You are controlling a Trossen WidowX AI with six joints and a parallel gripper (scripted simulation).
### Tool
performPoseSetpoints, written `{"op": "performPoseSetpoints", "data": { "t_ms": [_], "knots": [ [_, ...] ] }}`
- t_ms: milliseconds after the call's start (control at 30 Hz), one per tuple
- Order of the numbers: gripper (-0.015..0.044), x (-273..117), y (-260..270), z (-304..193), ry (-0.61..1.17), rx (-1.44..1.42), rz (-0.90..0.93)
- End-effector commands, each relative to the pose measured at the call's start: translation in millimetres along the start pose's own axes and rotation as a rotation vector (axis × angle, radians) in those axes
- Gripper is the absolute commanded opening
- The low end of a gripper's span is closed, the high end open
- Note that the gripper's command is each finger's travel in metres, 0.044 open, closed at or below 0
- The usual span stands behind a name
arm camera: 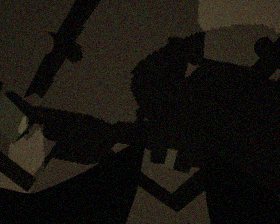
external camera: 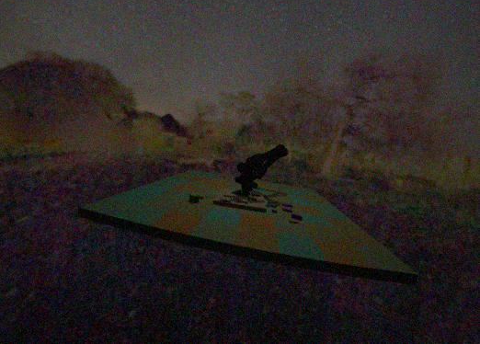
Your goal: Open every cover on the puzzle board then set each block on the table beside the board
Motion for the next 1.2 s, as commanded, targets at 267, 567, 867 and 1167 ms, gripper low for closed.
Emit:
{"op": "performPoseSetpoints", "data": {
  "t_ms": [267,567,867,1167],
  "knots": [
    [0.0144,8.0,0.2,-0.3,0.003,0.006,0.004],
    [0.0124,10.1,0.4,0.1,-0.001,-0.001,0.001],
    [0.0080,9.9,0.4,0.1,-0.001,-0.001,0.001],
    [0.0080,-0.6,0.4,1.1,-0.001,0.001,0.001]
  ]
}}
Point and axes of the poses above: the point midway between the two fingers, 35 mm back from their tips, its own x axis out along the fingers, its own y axis across the jaws, z = x × y, the point moved 2 cm from there along -x, back along the fingers, and after that the axes turned 1 degree about x, right-handed, at the moved point
